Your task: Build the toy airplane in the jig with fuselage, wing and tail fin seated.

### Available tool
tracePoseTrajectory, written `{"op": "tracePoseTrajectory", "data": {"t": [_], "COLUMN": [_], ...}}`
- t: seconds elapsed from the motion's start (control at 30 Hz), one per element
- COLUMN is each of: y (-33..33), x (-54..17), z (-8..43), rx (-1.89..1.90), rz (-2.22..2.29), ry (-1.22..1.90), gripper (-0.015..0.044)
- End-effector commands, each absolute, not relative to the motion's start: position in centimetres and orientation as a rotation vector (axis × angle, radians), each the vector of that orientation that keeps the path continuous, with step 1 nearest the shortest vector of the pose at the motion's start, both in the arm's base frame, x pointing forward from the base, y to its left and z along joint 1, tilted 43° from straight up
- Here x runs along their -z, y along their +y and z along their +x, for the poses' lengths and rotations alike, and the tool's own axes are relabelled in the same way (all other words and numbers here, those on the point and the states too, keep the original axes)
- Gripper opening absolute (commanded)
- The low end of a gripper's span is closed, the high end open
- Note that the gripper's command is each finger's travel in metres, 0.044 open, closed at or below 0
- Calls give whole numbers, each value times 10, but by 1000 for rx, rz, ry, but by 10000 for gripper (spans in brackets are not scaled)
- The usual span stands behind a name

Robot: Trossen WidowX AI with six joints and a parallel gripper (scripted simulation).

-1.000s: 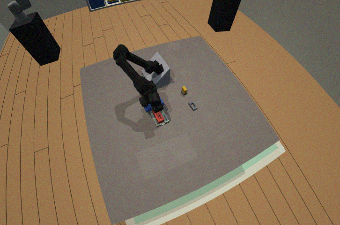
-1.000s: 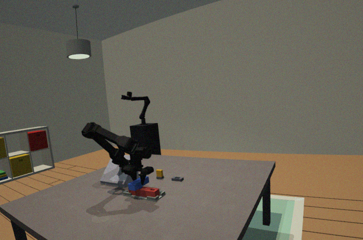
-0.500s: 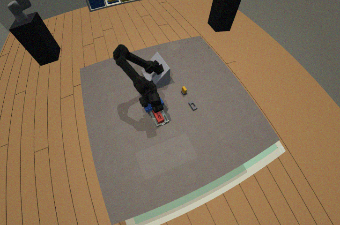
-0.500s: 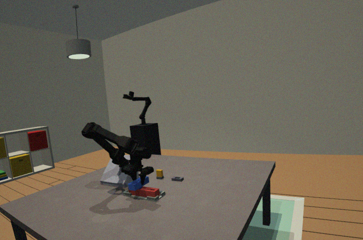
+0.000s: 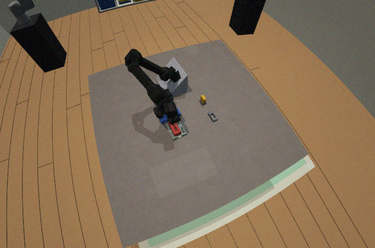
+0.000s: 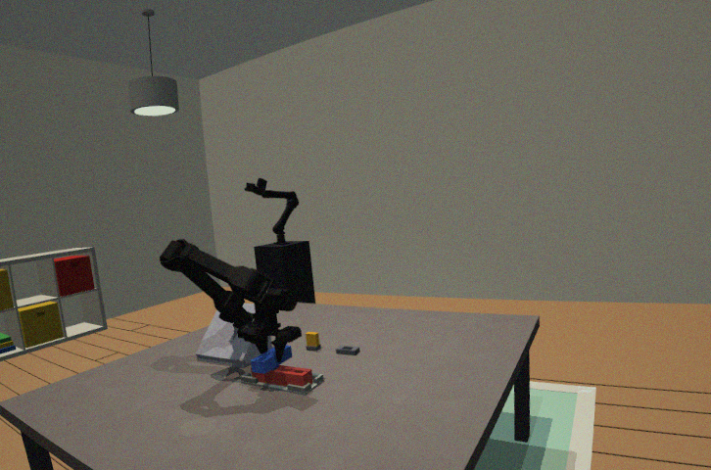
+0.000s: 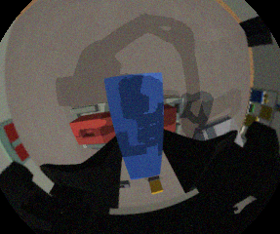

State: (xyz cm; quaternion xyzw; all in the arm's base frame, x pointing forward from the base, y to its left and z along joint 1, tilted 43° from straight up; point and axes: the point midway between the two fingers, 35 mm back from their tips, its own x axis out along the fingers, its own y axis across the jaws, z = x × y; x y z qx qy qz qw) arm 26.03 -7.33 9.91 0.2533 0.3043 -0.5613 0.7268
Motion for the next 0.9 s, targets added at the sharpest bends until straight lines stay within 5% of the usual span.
{"op": "tracePoseTrajectory", "data": {"t": [0.0, 0.17, 0.33, 0.87], "y": [-75, -74, -74, -74], "x": [-97, -99, -99, -99], "z": [260, 261, 261, 261], "rx": [1243, 1238, 1238, 1238], "rz": [559, 560, 560, 560], "ry": [676, 670, 670, 670], "gripper": [195, 161, 30, 440]}}
